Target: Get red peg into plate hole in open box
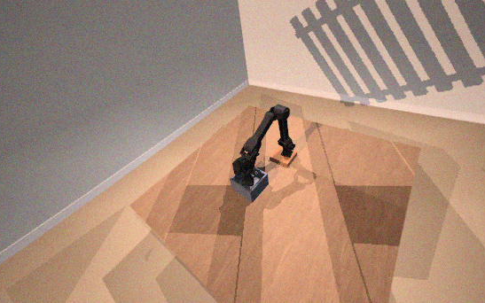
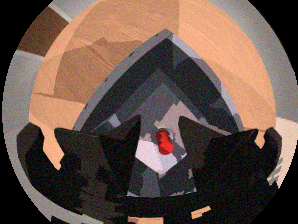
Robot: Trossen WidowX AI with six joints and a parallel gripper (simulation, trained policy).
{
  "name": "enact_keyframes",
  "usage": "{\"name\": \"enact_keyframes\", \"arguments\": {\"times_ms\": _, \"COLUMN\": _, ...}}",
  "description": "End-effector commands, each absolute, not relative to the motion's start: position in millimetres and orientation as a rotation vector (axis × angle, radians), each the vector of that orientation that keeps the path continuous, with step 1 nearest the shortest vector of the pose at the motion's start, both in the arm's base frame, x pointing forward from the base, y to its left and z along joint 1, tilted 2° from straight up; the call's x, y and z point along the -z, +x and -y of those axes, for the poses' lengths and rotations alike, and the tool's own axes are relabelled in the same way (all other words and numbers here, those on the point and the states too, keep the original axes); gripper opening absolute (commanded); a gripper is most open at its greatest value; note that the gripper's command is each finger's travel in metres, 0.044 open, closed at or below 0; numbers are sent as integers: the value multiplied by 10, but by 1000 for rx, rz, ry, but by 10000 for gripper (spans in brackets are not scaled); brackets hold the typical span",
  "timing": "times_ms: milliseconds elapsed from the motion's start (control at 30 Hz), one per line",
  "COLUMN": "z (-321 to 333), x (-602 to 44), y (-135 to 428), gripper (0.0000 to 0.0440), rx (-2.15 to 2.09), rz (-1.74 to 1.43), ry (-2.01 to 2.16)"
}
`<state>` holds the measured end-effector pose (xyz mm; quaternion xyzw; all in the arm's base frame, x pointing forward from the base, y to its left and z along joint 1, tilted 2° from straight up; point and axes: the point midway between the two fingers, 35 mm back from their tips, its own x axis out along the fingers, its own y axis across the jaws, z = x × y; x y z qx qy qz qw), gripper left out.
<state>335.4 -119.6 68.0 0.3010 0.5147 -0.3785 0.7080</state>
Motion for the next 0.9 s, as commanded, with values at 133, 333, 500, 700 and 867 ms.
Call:
{"name": "enact_keyframes", "arguments": {"times_ms": 133, "z": 1368, "x": -709, "y": 3533, "gripper": 356, "rx": 839, "rz": -1137, "ry": 625}}
{"name": "enact_keyframes", "arguments": {"times_ms": 333, "z": 1494, "x": -810, "y": 3693, "gripper": 440, "rx": 836, "rz": -1088, "ry": 611}}
{"name": "enact_keyframes", "arguments": {"times_ms": 500, "z": 1604, "x": -912, "y": 3787, "gripper": 440, "rx": 844, "rz": -1043, "ry": 599}}
{"name": "enact_keyframes", "arguments": {"times_ms": 700, "z": 1744, "x": -1042, "y": 3908, "gripper": 440, "rx": 854, "rz": -982, "ry": 582}}
{"name": "enact_keyframes", "arguments": {"times_ms": 867, "z": 1749, "x": -1046, "y": 3912, "gripper": 440, "rx": 854, "rz": -980, "ry": 582}}
